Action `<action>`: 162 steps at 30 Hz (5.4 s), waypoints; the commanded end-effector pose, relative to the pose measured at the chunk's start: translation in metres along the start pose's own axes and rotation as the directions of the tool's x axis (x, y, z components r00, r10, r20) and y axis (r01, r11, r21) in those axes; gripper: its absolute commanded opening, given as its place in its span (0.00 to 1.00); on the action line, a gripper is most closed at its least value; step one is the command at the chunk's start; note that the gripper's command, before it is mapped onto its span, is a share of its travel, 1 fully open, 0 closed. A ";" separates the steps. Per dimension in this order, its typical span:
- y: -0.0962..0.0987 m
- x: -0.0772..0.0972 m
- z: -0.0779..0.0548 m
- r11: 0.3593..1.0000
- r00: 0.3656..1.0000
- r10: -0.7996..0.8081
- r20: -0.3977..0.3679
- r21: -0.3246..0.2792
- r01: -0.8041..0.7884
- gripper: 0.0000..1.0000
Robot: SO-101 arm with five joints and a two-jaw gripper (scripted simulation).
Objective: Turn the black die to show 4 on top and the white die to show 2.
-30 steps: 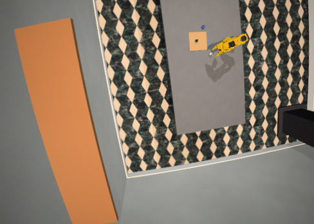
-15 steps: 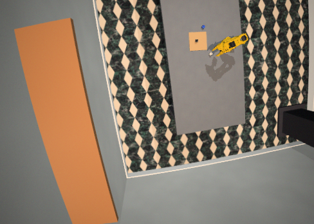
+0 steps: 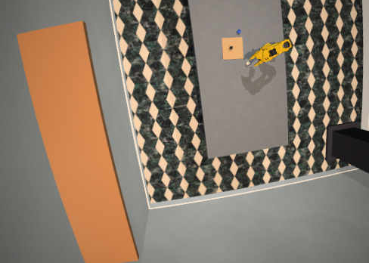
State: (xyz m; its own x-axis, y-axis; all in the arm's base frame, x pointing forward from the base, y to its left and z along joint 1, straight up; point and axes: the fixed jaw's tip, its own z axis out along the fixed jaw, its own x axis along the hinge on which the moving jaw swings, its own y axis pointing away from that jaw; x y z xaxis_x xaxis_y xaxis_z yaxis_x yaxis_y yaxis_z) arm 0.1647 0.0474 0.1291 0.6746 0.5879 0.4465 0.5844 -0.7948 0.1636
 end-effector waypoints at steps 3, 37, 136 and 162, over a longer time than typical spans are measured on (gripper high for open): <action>0.000 0.004 -0.003 1.000 0.999 -0.016 -0.036 -0.008 0.016 0.28; -0.015 -0.036 0.054 0.987 0.908 -0.051 0.417 0.161 -0.018 0.28; -0.034 -0.059 0.098 0.984 0.903 -0.079 0.422 0.177 0.003 0.14; -0.037 -0.059 0.097 0.984 0.903 -0.079 0.422 0.177 0.003 0.07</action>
State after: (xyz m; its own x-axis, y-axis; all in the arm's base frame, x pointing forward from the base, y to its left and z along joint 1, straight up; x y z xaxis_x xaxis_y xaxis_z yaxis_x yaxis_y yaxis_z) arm 0.1433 0.0535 0.0071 0.7540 0.6565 -0.0214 0.6566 -0.7543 -0.0055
